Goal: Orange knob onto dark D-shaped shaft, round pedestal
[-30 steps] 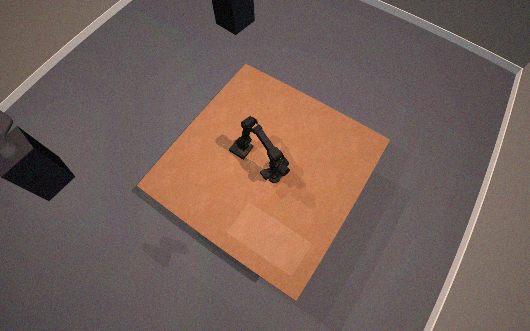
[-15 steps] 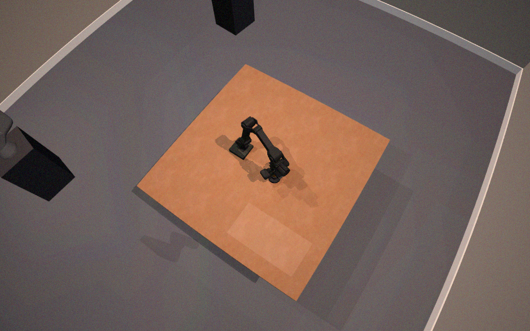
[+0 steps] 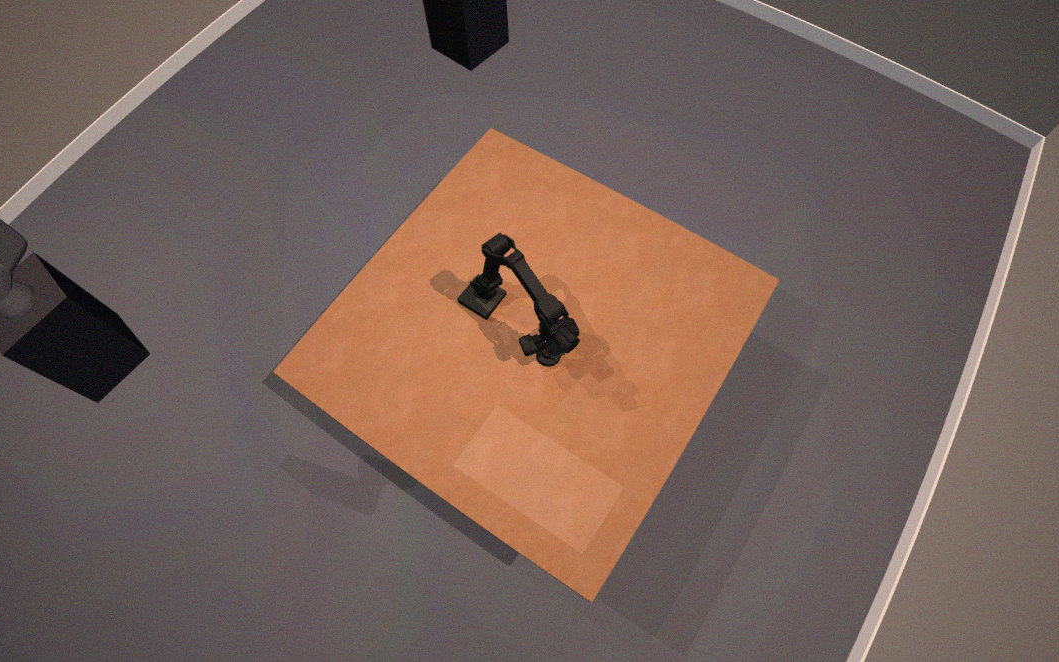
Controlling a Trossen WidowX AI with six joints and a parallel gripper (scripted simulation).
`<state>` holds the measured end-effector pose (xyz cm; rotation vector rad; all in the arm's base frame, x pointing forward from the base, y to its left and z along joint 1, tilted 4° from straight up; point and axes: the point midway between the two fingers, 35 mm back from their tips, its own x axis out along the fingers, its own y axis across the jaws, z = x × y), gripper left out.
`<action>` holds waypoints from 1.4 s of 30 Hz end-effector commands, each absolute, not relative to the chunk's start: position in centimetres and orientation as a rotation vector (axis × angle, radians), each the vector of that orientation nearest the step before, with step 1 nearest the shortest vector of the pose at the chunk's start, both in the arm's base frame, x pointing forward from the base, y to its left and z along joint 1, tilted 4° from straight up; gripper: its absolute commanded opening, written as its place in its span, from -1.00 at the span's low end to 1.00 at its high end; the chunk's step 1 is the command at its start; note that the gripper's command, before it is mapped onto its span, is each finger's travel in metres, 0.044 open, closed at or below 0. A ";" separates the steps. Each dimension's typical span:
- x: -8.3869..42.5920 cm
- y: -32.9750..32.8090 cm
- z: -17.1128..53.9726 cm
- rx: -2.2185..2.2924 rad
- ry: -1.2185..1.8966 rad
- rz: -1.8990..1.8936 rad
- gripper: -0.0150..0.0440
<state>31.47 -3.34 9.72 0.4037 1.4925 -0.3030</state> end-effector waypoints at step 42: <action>31.5 -3.3 9.6 0.576 1.464 -0.463 -0.49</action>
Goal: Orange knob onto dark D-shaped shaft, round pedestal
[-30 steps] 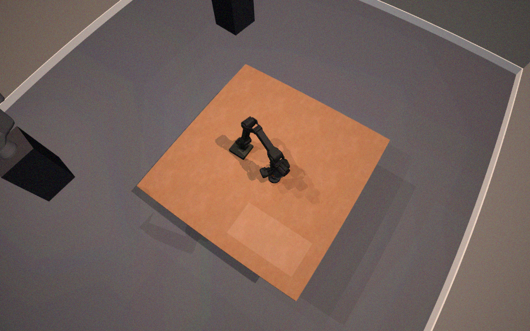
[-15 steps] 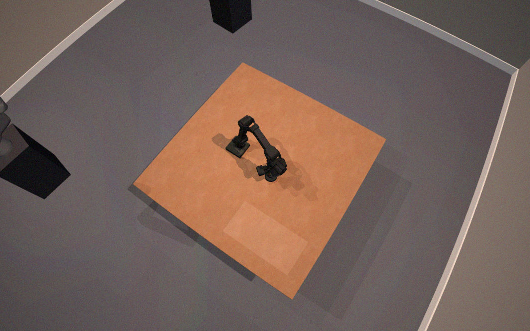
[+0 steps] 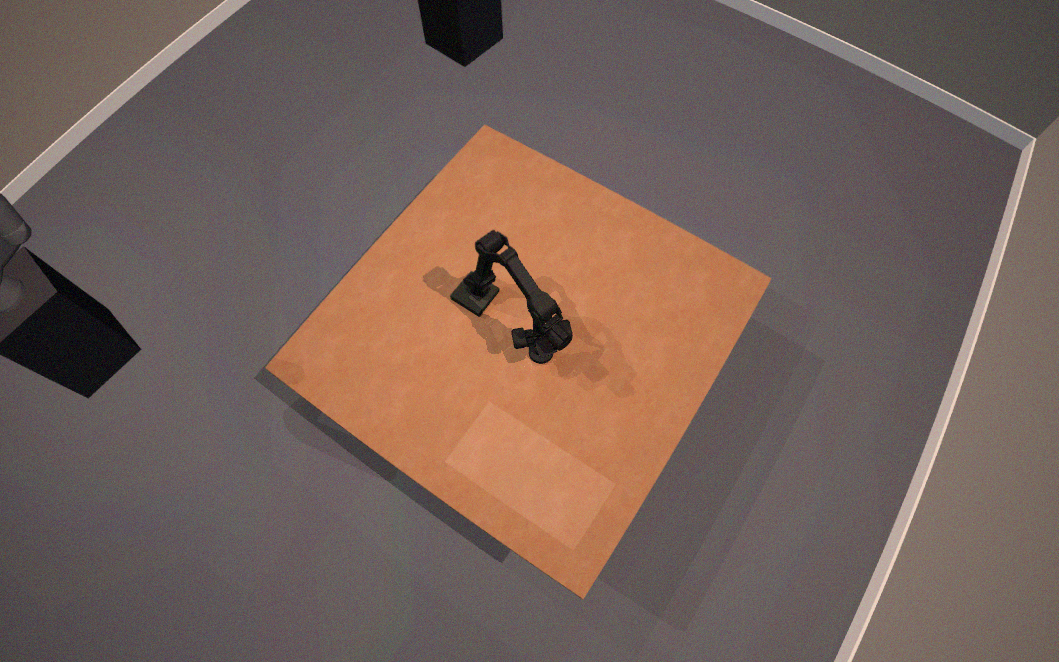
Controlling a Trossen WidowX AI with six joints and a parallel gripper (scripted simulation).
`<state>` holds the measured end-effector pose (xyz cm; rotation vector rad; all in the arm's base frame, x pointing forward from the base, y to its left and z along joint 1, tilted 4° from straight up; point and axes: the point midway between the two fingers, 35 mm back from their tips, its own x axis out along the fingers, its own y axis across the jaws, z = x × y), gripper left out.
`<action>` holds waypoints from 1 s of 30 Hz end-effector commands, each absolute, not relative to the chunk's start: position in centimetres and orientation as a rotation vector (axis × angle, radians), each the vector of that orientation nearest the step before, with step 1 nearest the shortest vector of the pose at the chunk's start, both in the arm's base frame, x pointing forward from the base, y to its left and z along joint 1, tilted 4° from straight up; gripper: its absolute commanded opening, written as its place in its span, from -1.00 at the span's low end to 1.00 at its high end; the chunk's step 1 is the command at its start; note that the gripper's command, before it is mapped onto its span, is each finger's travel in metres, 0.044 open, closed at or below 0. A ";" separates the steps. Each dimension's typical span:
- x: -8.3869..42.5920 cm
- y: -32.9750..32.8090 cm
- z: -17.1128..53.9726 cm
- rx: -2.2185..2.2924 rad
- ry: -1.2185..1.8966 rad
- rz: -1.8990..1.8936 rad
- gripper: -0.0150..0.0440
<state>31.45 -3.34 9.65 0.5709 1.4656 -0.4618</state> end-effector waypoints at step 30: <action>31.6 -3.3 9.5 0.546 1.470 -0.434 -0.49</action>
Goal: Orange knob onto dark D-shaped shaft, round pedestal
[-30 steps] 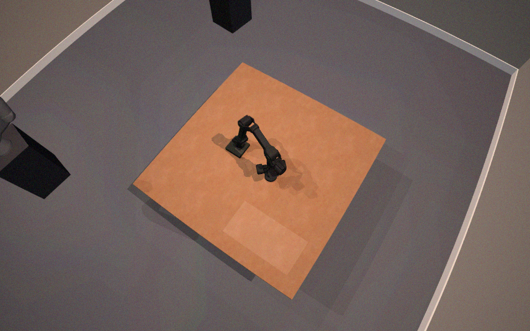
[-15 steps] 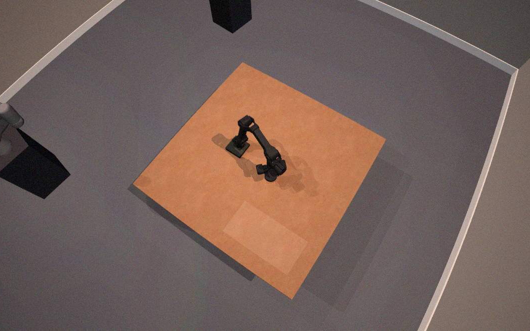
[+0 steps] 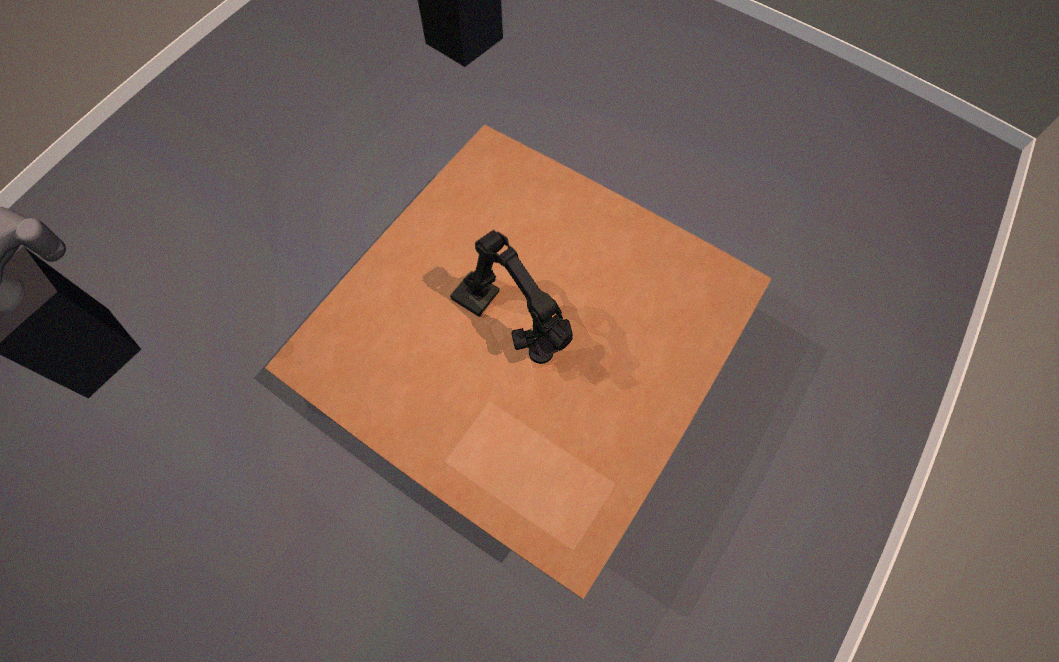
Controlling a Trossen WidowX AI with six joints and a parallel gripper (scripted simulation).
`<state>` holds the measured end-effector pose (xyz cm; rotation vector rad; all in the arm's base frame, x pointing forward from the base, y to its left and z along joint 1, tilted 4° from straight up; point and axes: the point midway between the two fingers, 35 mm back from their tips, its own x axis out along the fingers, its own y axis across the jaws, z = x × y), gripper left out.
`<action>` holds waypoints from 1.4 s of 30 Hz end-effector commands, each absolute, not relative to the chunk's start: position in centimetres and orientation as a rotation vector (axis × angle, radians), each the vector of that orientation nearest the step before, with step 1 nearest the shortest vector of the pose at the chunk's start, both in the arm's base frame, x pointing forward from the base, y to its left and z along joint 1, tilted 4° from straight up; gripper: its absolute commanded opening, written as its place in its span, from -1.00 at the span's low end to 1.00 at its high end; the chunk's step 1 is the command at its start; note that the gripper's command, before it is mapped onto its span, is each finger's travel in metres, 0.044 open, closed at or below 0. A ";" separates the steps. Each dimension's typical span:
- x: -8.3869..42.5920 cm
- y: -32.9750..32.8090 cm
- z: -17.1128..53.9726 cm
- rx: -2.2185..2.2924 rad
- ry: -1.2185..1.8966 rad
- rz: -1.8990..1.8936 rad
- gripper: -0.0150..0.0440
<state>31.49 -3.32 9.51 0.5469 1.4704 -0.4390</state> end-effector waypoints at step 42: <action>31.5 -3.3 9.7 0.618 1.455 -0.502 -0.49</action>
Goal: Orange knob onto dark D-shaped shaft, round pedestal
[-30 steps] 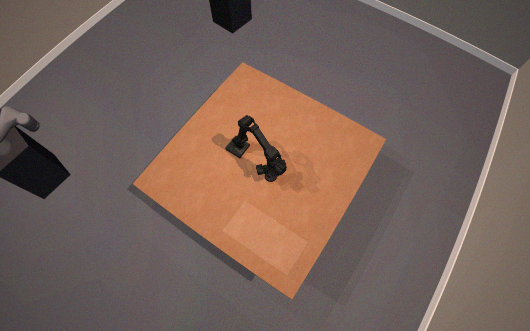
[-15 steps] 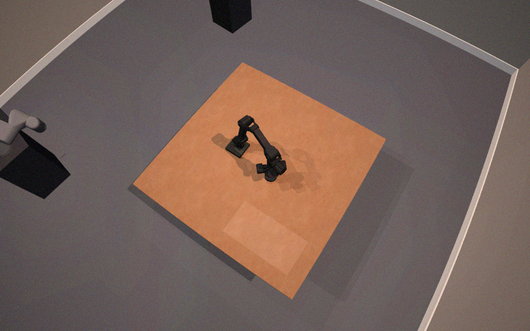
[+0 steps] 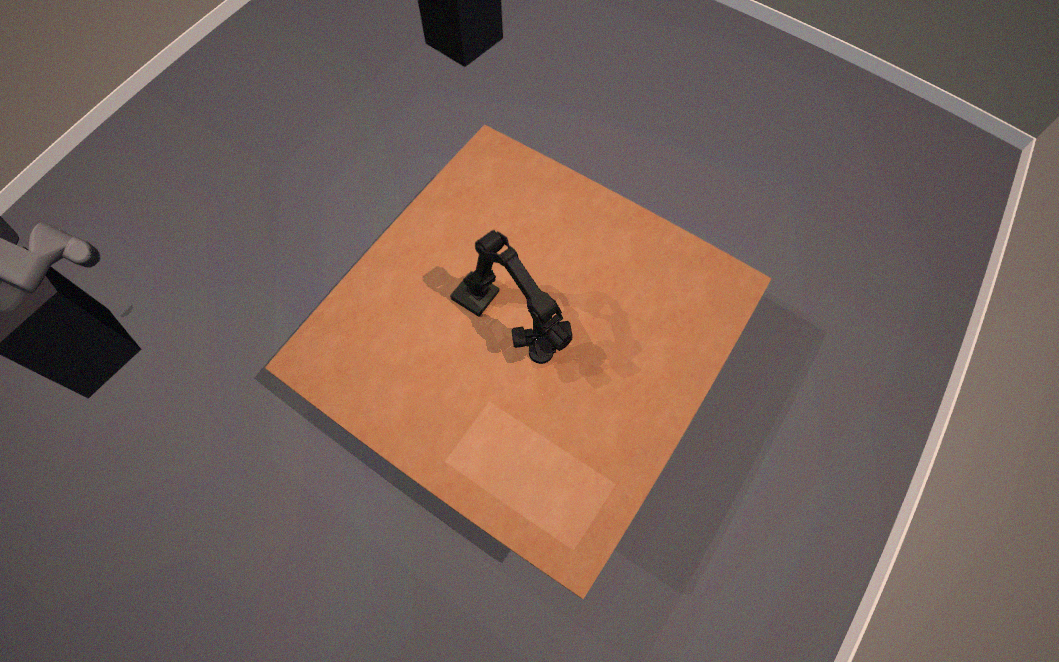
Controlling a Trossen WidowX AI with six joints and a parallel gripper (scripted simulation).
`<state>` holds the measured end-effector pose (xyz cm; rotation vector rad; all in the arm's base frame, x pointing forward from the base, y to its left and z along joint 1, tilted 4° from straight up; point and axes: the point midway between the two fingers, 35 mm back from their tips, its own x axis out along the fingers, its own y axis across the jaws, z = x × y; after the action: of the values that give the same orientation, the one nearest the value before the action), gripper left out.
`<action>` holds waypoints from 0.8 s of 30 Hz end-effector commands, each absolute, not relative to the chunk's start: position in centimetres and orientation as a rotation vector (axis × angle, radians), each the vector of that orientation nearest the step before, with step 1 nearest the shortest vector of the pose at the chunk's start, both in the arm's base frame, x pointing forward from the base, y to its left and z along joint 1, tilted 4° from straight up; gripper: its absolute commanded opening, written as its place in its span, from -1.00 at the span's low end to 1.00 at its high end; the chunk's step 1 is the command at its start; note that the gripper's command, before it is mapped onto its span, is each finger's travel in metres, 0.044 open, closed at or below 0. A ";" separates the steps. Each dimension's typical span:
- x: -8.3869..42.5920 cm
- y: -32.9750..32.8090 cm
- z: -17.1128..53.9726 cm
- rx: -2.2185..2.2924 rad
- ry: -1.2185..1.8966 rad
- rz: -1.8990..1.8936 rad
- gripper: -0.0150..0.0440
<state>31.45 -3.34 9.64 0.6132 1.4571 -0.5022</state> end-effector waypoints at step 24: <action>31.5 -3.3 9.5 0.659 1.446 -0.542 -0.49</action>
<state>31.48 -3.34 9.60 0.6546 1.4476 -0.5416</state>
